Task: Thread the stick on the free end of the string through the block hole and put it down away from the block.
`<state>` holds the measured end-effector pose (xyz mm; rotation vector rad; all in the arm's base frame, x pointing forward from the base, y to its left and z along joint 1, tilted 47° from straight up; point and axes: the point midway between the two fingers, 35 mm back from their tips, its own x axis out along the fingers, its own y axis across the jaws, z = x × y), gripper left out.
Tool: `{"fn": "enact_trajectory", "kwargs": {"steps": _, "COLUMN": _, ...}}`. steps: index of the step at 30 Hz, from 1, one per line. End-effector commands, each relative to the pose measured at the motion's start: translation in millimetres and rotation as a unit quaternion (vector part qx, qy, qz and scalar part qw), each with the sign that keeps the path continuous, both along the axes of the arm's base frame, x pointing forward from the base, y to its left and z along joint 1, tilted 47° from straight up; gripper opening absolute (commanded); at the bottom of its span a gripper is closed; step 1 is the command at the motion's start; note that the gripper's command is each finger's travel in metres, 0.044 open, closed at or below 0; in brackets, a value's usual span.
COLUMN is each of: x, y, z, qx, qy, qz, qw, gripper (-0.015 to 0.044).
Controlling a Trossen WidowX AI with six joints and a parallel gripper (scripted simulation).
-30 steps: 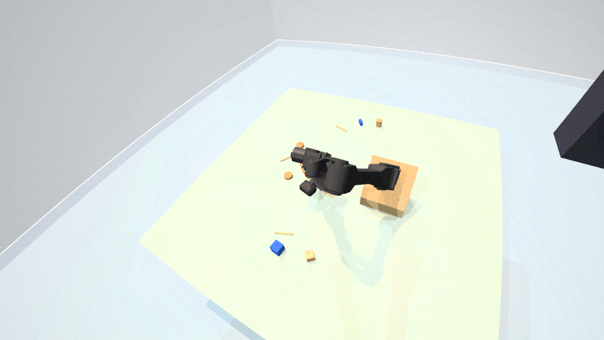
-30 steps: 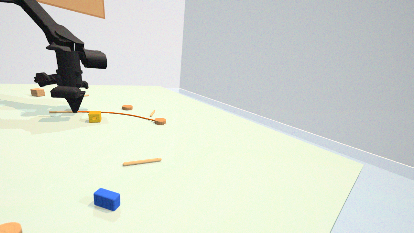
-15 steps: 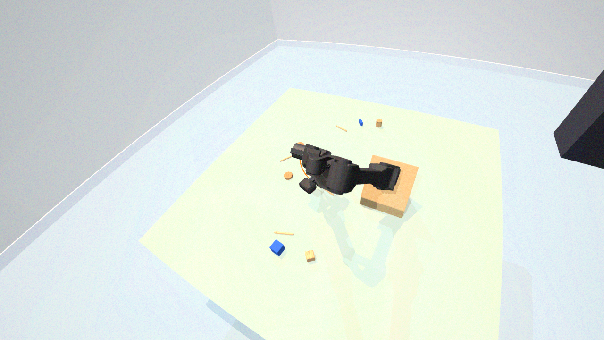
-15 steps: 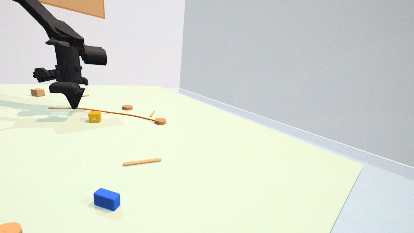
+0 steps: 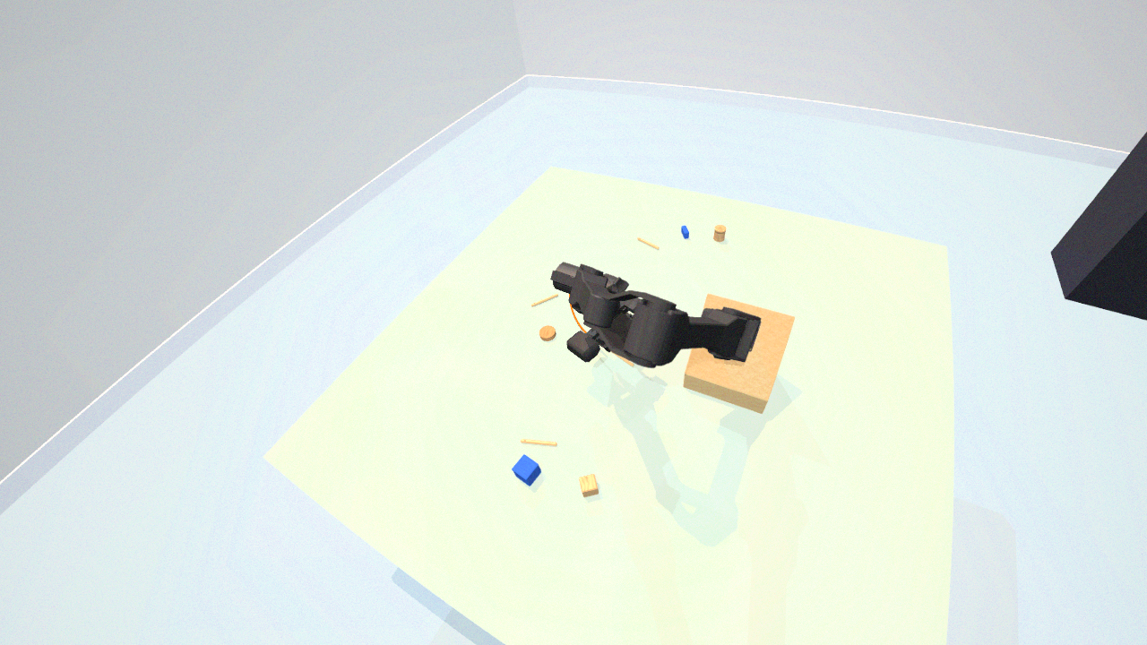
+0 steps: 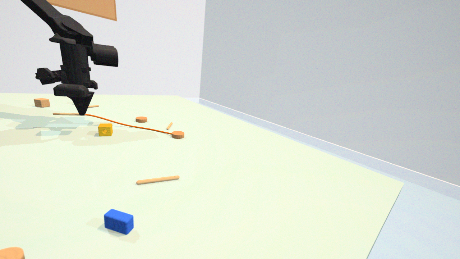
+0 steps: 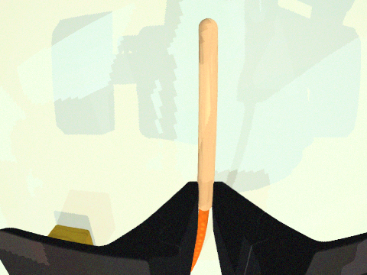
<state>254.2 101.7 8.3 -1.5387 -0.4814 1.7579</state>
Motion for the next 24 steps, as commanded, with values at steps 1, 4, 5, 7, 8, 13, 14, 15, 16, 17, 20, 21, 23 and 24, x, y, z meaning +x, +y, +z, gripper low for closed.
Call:
{"fn": "enact_trajectory", "kwargs": {"steps": 1, "x": 2, "y": -4, "z": 4, "qx": -0.002, "qy": -0.006, "qz": 0.002, "qw": 1.0, "gripper": 0.0}}
{"fn": "enact_trajectory", "kwargs": {"steps": 4, "x": 2, "y": -7, "z": 7, "qx": -0.002, "qy": -0.006, "qz": 0.002, "qw": 1.0, "gripper": 0.0}}
{"fn": "enact_trajectory", "kwargs": {"steps": 5, "x": 2, "y": -8, "z": 8, "qx": -0.002, "qy": -0.006, "qz": 0.002, "qw": 1.0, "gripper": 0.0}}
{"fn": "enact_trajectory", "kwargs": {"steps": 7, "x": 2, "y": -10, "z": 10, "qx": -0.002, "qy": -0.006, "qz": 0.002, "qw": 1.0, "gripper": 0.0}}
{"fn": "enact_trajectory", "kwargs": {"steps": 8, "x": 2, "y": -10, "z": 11, "qx": -0.002, "qy": -0.006, "qz": 0.002, "qw": 1.0, "gripper": 0.0}}
{"fn": "enact_trajectory", "kwargs": {"steps": 13, "x": 1, "y": -15, "z": 16, "qx": -0.001, "qy": -0.006, "qz": 0.002, "qw": 1.0, "gripper": 0.0}}
{"fn": "enact_trajectory", "kwargs": {"steps": 14, "x": 1, "y": -16, "z": 17, "qx": -0.001, "qy": -0.006, "qz": 0.002, "qw": 1.0, "gripper": 0.0}}
{"fn": "enact_trajectory", "kwargs": {"steps": 15, "x": 1, "y": -17, "z": 17, "qx": -0.001, "qy": -0.006, "qz": 0.002, "qw": 1.0, "gripper": 0.0}}
{"fn": "enact_trajectory", "kwargs": {"steps": 16, "x": 1, "y": -18, "z": 18, "qx": -0.001, "qy": -0.006, "qz": 0.002, "qw": 1.0, "gripper": 0.0}}
{"fn": "enact_trajectory", "kwargs": {"steps": 17, "x": 1, "y": -19, "z": 19, "qx": -0.001, "qy": -0.006, "qz": 0.002, "qw": 1.0, "gripper": 0.0}}
{"fn": "enact_trajectory", "kwargs": {"steps": 20, "x": 0, "y": -17, "z": 16, "qx": 0.0, "qy": 0.021, "qz": -0.019, "qw": 1.0, "gripper": 0.0}}
{"fn": "enact_trajectory", "kwargs": {"steps": 21, "x": 1, "y": -18, "z": 16, "qx": -0.001, "qy": 0.035, "qz": -0.032, "qw": 0.999, "gripper": 0.0}}
{"fn": "enact_trajectory", "kwargs": {"steps": 23, "x": 2, "y": -19, "z": 16, "qx": -0.003, "qy": 0.064, "qz": -0.058, "qw": 0.996, "gripper": 0.0}}
{"fn": "enact_trajectory", "kwargs": {"steps": 24, "x": 3, "y": -20, "z": 16, "qx": -0.003, "qy": 0.078, "qz": -0.071, "qw": 0.994, "gripper": 0.0}}
